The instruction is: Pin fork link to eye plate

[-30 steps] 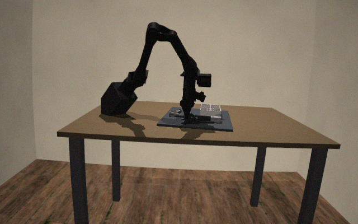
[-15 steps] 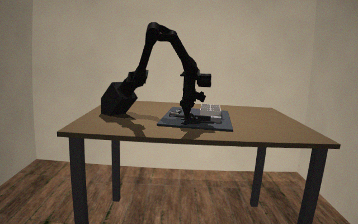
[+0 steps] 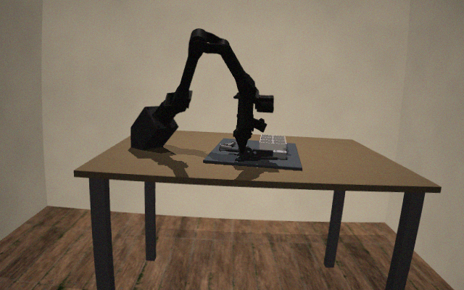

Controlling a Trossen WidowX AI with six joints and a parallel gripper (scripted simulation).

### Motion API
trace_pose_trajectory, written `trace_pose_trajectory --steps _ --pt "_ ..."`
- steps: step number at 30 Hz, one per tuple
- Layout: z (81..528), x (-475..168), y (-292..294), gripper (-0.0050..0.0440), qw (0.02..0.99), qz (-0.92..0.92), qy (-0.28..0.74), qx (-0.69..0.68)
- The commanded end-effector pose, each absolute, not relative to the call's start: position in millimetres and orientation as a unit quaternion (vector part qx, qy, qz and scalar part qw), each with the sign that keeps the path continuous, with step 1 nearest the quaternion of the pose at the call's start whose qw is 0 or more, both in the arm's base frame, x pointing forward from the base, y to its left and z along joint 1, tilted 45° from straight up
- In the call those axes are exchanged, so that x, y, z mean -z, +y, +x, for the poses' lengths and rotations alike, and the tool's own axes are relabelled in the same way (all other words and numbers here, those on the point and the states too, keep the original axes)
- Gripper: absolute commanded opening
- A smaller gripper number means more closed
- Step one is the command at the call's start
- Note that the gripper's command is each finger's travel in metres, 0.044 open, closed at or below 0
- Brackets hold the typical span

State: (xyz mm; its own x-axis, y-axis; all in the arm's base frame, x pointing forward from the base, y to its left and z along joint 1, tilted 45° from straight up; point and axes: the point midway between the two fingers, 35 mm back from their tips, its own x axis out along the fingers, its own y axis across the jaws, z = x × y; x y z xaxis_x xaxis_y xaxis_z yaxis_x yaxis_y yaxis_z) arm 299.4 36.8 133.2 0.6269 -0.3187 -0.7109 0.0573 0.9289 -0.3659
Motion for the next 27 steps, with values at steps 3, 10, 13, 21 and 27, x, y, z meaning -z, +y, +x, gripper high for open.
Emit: trace_pose_trajectory --steps 3,10,13,21,27 --pt "298.7 -135.1 37.5 0.0124 0.889 -0.156 0.417 0.106" --pt "298.2 -135.7 37.8 0.0124 0.889 -0.156 0.417 0.106" --pt "297.9 -136.0 37.9 0.0124 0.889 -0.156 0.417 0.106" --pt "296.9 -135.7 37.4 0.0124 0.889 -0.156 0.417 0.106" --pt "296.6 -135.8 36.6 0.0124 0.889 -0.156 0.417 0.106"
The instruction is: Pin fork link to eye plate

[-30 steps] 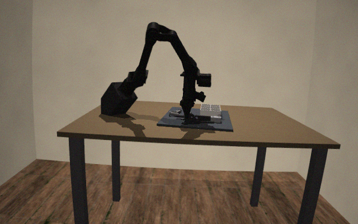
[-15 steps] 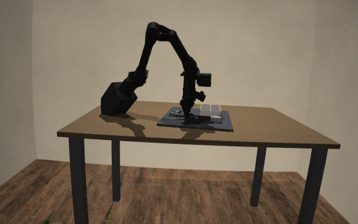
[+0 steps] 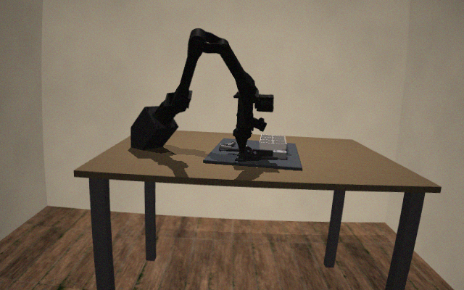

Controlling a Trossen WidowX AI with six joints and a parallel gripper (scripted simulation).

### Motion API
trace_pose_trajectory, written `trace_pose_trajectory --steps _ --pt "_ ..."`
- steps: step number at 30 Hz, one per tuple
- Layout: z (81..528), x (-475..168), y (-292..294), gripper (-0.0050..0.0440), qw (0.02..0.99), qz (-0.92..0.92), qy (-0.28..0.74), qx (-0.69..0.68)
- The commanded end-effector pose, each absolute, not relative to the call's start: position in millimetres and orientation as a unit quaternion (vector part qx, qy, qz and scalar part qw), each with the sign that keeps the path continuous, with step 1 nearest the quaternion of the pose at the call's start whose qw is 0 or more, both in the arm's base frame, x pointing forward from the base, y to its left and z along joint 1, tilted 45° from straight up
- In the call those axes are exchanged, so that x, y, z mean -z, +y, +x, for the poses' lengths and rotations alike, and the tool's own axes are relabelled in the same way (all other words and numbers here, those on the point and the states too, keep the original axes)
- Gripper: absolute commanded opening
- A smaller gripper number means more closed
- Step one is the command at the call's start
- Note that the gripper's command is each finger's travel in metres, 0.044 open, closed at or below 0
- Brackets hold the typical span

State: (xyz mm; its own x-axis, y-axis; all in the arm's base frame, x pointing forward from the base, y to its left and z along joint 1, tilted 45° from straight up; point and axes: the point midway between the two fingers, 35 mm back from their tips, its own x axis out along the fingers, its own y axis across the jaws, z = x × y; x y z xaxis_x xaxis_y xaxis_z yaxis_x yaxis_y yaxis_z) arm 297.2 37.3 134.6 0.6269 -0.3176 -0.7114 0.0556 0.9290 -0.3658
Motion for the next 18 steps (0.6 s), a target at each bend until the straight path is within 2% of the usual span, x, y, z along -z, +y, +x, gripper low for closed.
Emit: trace_pose_trajectory --steps 1,18 --pt "296.6 -135.9 36.4 0.0124 0.889 -0.156 0.417 0.106" --pt "296.4 -136.8 34.0 0.0124 0.889 -0.156 0.417 0.106"
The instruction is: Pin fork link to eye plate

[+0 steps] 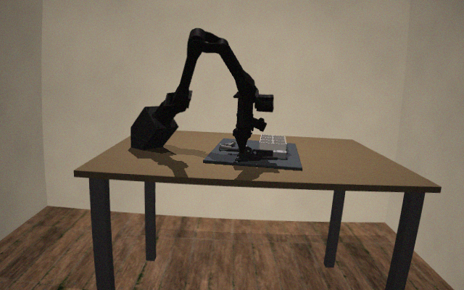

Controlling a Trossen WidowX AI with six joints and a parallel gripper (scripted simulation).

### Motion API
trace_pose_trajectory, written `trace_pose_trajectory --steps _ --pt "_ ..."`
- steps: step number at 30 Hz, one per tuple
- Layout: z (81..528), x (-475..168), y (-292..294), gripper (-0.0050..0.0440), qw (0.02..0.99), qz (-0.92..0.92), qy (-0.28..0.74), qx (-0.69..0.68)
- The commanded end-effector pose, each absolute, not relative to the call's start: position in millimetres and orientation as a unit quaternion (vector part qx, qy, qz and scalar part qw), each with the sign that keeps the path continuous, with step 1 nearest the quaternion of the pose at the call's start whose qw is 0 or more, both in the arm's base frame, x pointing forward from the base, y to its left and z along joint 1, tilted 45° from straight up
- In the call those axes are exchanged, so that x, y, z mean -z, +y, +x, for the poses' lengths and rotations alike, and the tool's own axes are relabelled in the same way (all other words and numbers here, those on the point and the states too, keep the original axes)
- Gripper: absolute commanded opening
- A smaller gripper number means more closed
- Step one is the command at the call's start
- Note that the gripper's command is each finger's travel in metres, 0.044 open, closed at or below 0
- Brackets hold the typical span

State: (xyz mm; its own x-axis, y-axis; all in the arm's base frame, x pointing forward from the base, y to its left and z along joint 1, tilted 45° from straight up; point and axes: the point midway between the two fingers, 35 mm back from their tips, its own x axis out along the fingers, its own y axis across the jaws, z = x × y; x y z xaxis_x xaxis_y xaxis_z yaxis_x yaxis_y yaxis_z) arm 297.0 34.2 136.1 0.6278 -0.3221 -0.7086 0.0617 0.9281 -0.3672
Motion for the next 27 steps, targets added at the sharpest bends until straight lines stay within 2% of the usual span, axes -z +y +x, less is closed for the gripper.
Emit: trace_pose_trajectory --steps 1,27 --pt "296.4 -136.8 34.0 0.0124 0.889 -0.156 0.417 0.106" --pt "298.4 -138.1 35.2 0.0124 0.889 -0.156 0.417 0.106"
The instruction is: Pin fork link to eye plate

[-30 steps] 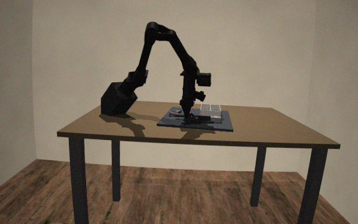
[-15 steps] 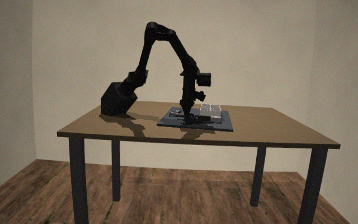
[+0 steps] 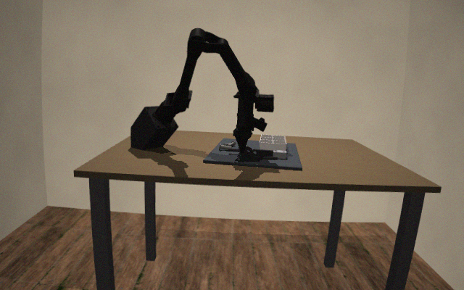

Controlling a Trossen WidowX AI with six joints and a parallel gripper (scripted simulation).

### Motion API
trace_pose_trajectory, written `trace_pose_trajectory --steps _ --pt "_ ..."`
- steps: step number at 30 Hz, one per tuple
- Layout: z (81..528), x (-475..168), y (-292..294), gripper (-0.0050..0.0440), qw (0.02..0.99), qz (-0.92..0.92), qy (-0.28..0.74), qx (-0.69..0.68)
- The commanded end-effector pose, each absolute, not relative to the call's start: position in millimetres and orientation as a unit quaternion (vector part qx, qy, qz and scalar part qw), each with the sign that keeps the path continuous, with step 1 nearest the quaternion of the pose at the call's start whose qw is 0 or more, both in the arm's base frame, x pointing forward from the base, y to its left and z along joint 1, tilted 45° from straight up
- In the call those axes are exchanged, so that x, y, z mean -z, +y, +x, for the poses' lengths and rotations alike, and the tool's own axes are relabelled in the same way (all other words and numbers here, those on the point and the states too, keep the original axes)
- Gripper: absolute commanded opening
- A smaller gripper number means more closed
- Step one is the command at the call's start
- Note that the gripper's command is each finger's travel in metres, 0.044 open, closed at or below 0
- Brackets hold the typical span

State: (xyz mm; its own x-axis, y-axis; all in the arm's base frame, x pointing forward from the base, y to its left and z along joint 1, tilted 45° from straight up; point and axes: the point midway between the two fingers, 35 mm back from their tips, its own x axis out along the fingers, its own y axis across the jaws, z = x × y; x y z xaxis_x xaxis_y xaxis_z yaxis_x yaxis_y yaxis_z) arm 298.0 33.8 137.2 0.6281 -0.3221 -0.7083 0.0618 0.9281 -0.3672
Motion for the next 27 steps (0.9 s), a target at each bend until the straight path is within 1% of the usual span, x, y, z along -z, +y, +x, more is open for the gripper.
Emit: trace_pose_trajectory --steps 1,27 --pt "298.6 -138.2 35.2 0.0124 0.889 -0.156 0.417 0.106" --pt "301.0 -136.7 34.0 0.0124 0.889 -0.156 0.417 0.106"
